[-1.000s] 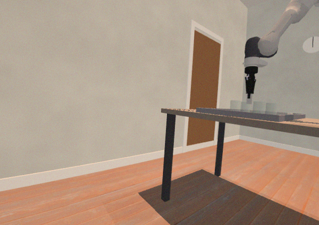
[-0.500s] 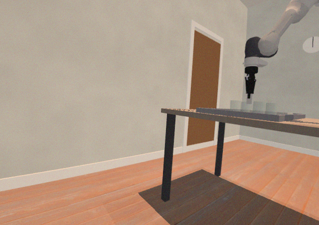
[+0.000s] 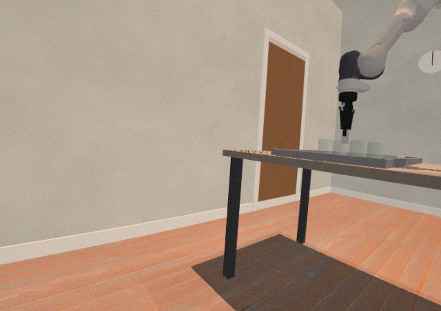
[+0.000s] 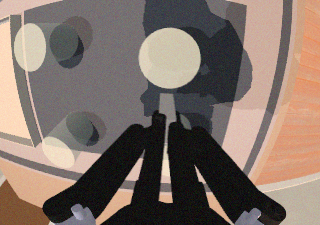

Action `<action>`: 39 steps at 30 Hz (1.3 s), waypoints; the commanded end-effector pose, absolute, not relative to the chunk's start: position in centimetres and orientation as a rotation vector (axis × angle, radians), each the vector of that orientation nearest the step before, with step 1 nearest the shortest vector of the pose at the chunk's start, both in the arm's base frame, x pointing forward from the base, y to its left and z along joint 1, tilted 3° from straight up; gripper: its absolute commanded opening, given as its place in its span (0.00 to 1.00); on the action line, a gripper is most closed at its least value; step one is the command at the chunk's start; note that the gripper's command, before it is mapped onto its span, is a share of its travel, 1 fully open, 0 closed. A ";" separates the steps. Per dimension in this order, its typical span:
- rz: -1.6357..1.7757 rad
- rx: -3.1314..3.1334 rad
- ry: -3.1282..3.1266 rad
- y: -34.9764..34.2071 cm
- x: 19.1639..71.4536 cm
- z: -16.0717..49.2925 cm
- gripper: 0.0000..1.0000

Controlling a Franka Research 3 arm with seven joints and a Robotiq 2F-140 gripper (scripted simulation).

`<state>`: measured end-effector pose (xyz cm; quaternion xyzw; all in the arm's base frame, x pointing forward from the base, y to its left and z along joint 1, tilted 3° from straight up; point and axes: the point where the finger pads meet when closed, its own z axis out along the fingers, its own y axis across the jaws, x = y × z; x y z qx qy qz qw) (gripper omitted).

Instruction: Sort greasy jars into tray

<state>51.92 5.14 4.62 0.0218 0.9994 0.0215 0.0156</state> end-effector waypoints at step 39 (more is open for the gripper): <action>0.070 0.080 3.104 5.2 51.5 4.7 0.00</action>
